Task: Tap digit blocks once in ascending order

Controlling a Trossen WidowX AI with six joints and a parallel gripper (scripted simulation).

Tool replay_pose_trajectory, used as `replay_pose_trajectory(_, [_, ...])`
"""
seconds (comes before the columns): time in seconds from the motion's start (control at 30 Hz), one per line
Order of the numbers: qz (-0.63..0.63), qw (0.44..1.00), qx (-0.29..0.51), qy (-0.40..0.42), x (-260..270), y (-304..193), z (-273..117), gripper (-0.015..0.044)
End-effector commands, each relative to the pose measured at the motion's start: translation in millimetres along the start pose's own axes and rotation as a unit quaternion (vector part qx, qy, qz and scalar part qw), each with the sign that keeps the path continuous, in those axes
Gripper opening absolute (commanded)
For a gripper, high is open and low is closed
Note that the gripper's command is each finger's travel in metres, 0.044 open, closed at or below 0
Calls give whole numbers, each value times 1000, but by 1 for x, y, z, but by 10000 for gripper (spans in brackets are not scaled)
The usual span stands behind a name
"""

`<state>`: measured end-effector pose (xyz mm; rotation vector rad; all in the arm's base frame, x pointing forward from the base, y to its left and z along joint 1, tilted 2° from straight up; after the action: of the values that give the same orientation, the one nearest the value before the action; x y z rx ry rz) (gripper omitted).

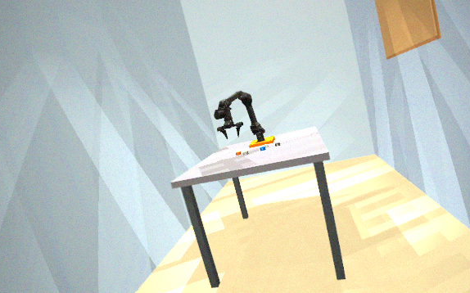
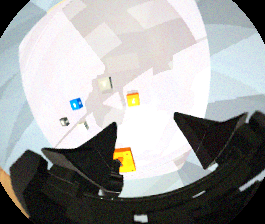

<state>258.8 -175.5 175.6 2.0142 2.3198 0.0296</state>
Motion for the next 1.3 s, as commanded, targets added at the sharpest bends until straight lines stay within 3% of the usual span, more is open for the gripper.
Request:
replay_pose_trajectory(0.0, [-2, 1000, 1, 4, 1, 0, 1, 400])
replay_pose_trajectory(0.13, [-2, 1000, 0, 5, 18, 12, 1, 400])
replay_pose_trajectory(0.57, [-1, 1000, -2, 12, 184, 64, -2, 400])
replay_pose_trajectory(1.27, [-1, 1000, -2, 12, 186, 64, -2, 400])
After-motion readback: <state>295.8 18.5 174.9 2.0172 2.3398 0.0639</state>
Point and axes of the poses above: the point midway between the two fingers, 35 mm back from their tips, its own z axis out along the fingers, its own x axis across the jaws, y = z × x, the point moved 2 cm from there along -z, back along the fingers, and after that the axes turned 15 degrees about -z, right-handed, at the moved point
